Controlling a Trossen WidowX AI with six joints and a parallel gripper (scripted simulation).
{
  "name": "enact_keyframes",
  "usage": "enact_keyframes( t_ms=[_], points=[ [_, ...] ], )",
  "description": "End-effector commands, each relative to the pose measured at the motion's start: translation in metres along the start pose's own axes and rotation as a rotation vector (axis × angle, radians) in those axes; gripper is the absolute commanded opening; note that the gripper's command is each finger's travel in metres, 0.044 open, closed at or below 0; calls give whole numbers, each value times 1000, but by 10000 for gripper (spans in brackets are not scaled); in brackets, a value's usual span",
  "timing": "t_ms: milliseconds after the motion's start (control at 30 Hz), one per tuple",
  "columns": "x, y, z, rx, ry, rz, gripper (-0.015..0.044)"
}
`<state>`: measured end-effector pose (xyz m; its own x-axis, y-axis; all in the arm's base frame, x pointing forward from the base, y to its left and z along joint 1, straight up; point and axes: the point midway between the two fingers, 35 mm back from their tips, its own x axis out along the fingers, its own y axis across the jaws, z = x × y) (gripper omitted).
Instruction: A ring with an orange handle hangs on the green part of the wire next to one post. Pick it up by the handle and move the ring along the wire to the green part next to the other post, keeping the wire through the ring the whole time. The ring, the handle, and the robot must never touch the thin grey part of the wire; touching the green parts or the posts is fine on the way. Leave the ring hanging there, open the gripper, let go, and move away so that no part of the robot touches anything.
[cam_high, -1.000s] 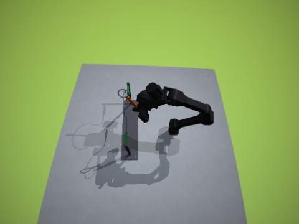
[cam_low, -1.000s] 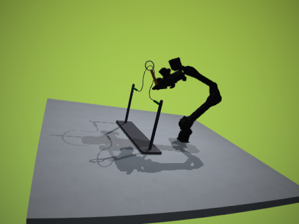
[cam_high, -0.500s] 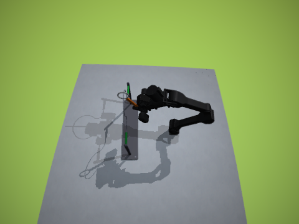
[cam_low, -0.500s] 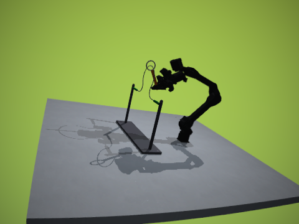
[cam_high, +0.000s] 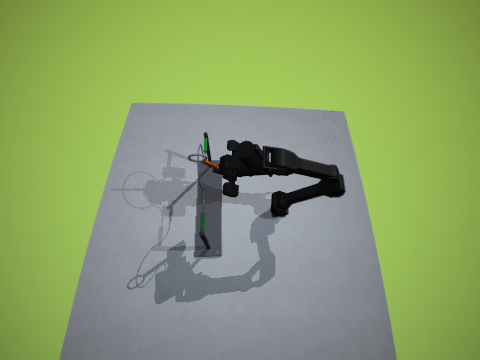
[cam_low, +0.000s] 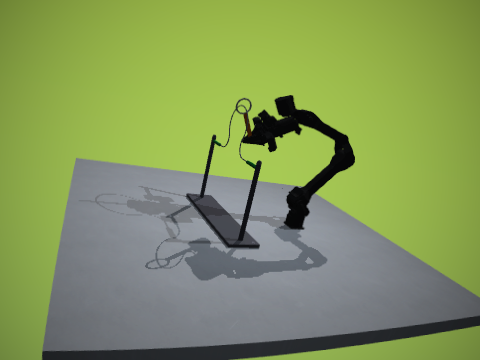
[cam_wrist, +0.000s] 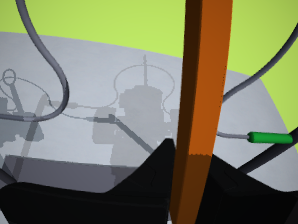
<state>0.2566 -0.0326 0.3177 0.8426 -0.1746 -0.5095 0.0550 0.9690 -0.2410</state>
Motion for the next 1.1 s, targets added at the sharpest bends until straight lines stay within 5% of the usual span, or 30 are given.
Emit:
enact_keyframes(
  t_ms=[0,1067],
  points=[
    [0,-2,-1,-48,-6,-32,-150],
    [0,-20,3,-426,-61,-284,-150]
  ],
)
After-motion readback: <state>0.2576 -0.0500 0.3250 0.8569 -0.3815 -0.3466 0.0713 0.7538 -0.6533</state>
